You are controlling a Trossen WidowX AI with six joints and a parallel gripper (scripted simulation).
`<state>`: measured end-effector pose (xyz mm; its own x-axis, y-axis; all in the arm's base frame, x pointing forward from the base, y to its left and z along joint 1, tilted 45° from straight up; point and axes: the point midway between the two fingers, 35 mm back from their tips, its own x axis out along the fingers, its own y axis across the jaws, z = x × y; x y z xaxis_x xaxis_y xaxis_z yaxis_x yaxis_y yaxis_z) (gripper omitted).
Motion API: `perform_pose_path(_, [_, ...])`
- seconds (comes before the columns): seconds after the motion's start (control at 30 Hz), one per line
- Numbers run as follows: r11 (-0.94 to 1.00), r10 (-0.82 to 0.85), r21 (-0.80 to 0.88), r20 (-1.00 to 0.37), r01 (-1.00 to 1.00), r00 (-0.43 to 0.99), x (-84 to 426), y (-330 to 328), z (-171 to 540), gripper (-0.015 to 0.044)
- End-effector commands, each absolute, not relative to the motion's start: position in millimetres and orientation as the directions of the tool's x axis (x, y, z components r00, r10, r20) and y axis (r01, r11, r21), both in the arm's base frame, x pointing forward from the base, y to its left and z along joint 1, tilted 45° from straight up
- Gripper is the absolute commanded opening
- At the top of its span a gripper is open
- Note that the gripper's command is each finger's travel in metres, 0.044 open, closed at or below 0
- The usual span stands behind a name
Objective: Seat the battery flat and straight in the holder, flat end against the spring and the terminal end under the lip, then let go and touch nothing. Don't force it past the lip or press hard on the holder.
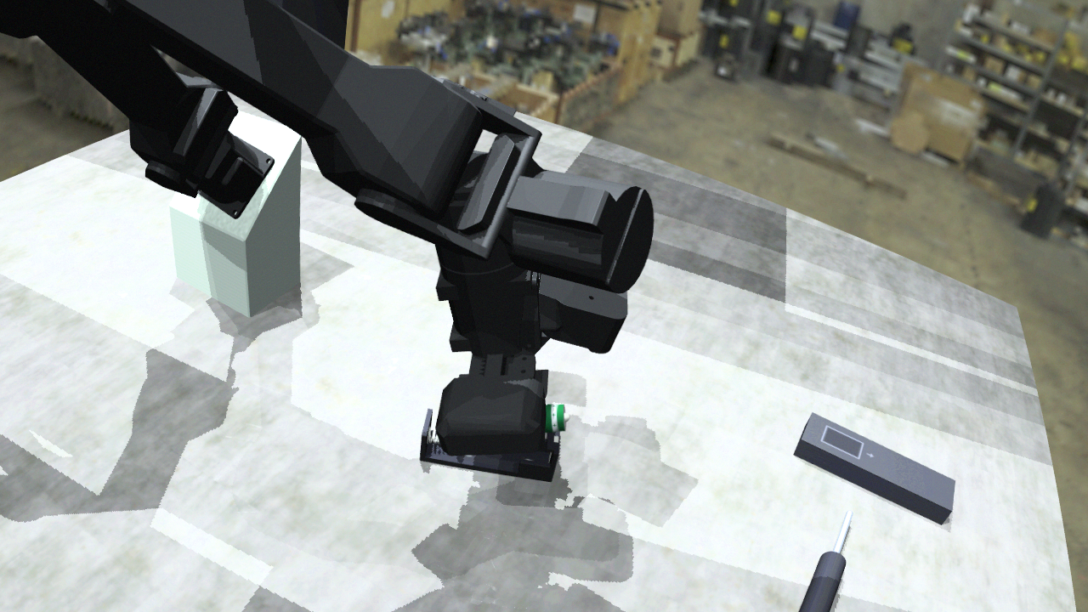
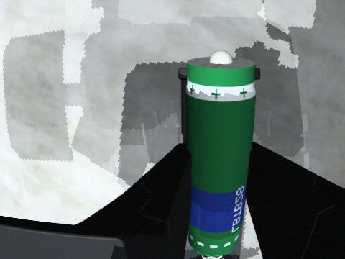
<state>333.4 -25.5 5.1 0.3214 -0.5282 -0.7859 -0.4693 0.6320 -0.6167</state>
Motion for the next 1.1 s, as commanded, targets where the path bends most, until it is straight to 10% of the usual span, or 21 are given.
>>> perform_pose_path(0.0, [0.633, -0.509, -0.612, -0.79, -0.473, 0.341, 332.1, -27.3, 4.6, 0.0063])
perform_pose_path(1.07, [0.629, -0.362, -0.598, -0.791, -0.497, 0.494, 325.2, -40.9, -0.3, 0.0063])
